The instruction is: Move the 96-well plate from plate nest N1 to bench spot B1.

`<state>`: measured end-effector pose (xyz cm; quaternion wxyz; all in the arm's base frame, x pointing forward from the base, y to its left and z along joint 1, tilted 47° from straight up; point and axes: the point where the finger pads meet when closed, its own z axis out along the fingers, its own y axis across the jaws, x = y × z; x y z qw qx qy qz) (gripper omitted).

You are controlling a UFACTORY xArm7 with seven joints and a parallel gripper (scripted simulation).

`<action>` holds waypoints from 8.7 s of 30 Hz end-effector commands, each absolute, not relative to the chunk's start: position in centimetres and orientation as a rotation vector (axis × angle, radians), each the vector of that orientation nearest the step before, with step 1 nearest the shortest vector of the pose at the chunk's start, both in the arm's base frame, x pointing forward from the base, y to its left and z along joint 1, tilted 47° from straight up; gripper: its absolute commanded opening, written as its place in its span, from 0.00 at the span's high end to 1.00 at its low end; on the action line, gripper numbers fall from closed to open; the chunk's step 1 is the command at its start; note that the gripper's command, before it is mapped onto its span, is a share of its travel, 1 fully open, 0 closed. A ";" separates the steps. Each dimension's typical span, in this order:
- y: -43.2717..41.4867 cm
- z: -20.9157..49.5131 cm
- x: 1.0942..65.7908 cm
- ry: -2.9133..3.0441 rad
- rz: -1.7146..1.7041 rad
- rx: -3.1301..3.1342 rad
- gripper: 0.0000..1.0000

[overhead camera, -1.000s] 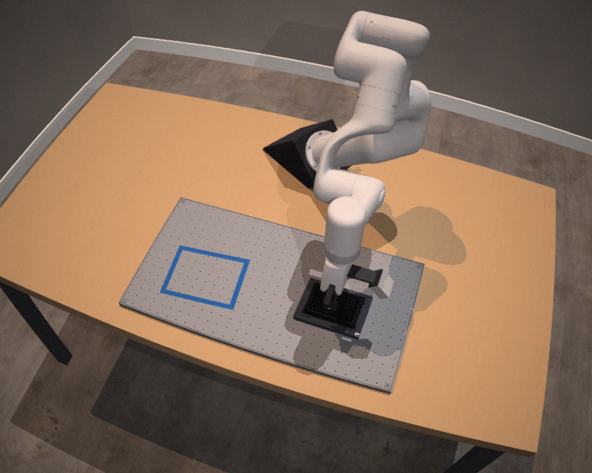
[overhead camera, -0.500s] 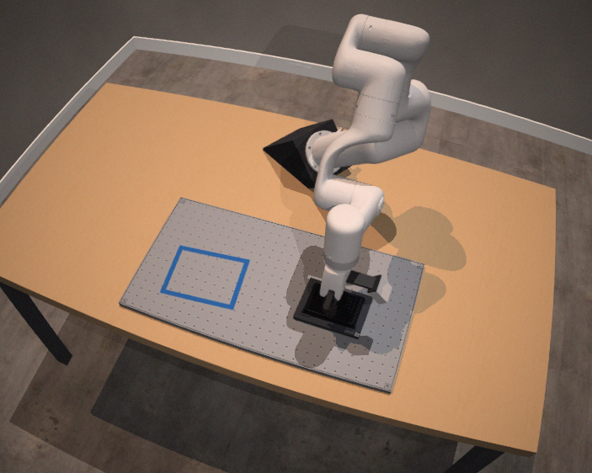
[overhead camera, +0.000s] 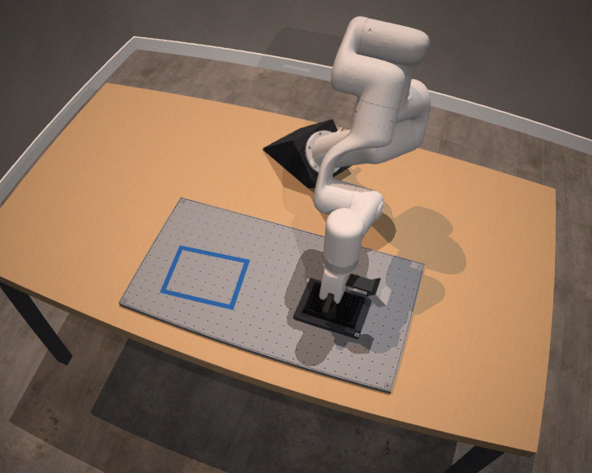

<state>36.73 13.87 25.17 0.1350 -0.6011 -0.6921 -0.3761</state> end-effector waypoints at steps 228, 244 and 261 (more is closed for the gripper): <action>3.7 24.2 37.9 -2.145 -1.132 -1.632 1.00; 0.4 21.2 39.4 -2.145 -1.131 -1.632 1.00; -3.1 18.0 41.0 -2.146 -1.131 -1.633 1.00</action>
